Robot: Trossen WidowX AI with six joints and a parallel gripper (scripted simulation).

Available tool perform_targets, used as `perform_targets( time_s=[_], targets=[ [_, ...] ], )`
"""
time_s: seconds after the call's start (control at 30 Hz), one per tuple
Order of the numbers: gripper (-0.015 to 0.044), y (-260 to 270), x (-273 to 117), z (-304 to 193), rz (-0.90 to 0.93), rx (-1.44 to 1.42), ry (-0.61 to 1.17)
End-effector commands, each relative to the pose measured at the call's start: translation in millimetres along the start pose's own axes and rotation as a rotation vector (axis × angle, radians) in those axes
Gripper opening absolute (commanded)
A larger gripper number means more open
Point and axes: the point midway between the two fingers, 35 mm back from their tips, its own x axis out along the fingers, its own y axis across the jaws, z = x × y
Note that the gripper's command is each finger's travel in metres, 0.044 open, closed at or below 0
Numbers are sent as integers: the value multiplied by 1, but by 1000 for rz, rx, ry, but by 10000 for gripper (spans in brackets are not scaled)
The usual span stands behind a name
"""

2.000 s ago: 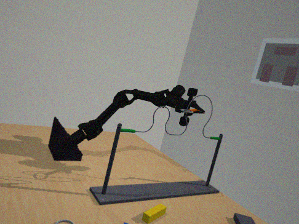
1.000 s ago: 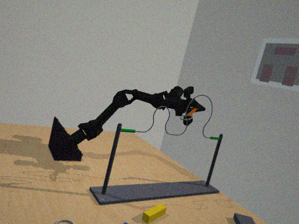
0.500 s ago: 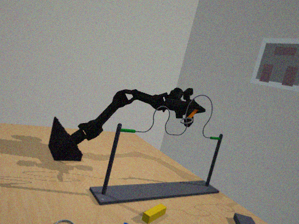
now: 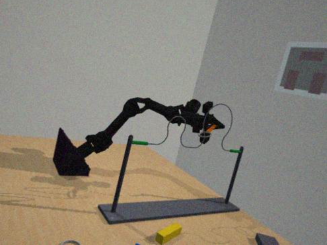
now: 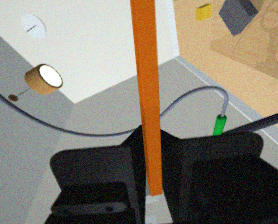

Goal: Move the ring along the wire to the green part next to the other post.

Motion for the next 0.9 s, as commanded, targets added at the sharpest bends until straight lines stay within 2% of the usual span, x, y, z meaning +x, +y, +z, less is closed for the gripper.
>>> perform_targets(
  time_s=[0.0,0.87],
  targets=[
    [-150,-15,-5,1,-45,-68,36],
    [-150,-98,-13,29,-336,-604,-10]
  ],
)
